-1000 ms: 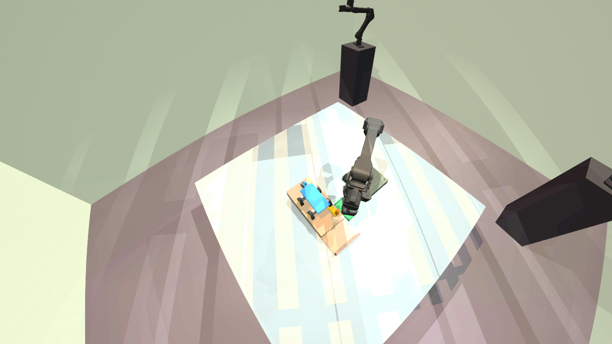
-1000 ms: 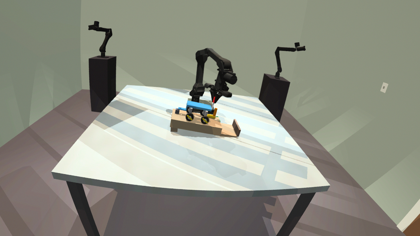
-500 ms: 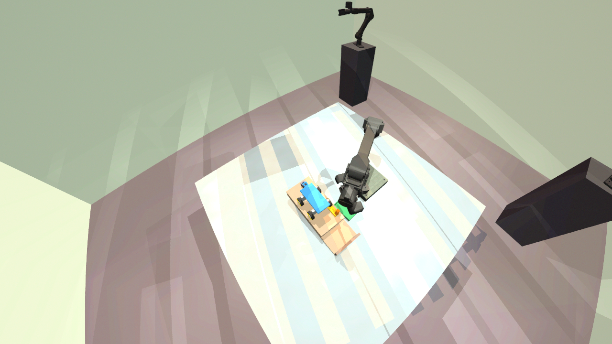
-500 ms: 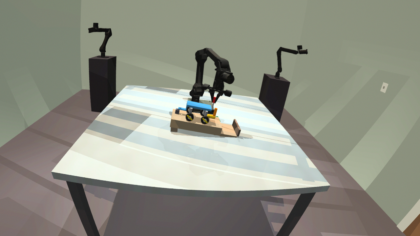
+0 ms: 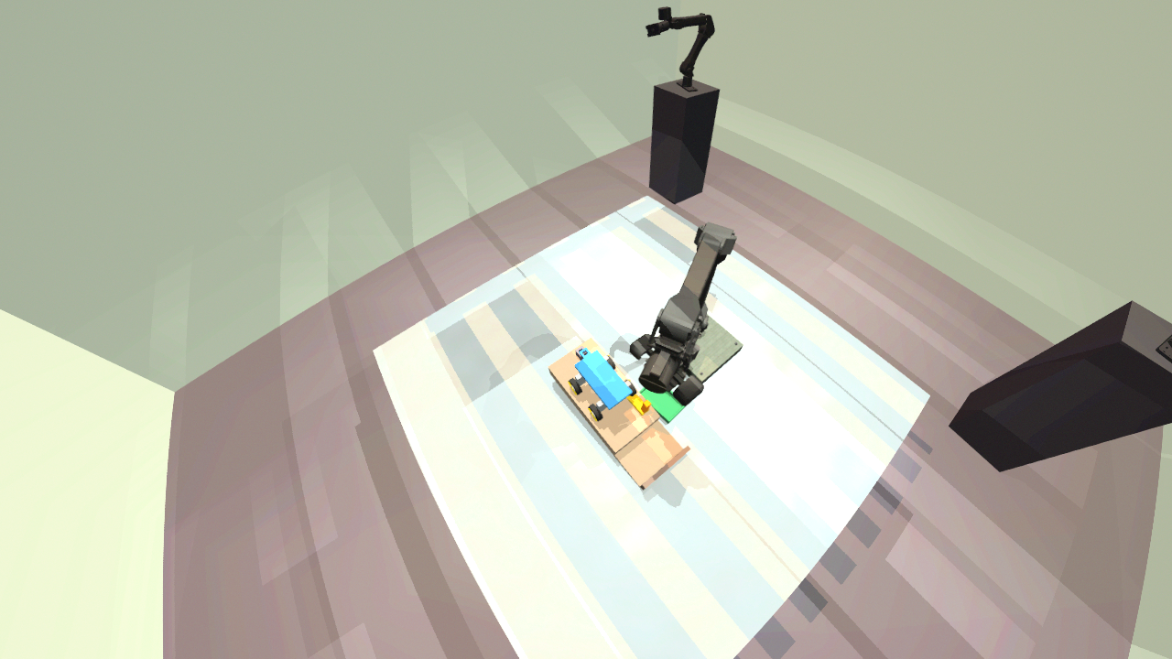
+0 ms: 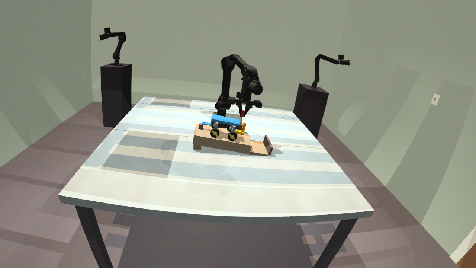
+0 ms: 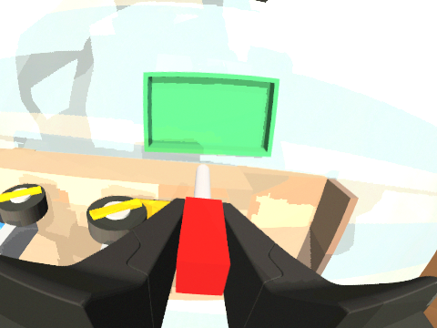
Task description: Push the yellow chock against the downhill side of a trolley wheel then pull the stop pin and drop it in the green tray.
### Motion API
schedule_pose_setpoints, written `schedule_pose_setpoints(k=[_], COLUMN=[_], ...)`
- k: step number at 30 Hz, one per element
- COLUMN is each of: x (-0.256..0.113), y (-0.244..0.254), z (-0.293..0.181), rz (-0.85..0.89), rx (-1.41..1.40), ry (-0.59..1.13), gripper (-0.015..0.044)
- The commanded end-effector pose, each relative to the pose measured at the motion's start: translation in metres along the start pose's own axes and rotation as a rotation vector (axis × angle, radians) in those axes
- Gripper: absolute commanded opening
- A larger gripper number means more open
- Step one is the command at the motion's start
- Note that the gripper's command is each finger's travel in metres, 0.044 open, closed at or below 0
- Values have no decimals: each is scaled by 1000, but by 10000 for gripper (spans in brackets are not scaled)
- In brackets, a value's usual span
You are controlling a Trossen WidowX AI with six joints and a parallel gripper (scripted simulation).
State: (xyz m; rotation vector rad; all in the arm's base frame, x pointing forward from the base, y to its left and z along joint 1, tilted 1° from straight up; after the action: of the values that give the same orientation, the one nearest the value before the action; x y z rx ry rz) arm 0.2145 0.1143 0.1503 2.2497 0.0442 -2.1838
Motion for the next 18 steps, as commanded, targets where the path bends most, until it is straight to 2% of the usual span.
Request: schedule_pose_setpoints(k=[1,18], x=[1,24], y=[0,1], z=[1,21], rz=[-7,20], rx=[-18,-75], ry=[-5,-15], gripper=[0,0])
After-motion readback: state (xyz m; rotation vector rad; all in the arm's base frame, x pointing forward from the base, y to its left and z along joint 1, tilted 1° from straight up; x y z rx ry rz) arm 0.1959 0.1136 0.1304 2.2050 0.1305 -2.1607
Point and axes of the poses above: the point midway between the two fingers, 35 mm back from their tips, its own x axis out along the fingers, its own y axis across the jaws, z = x × y, the point moved 1 cm from there along -x, back along the fingers, and after that the axes turned 3 degrees about x, right-handed, at the moved point
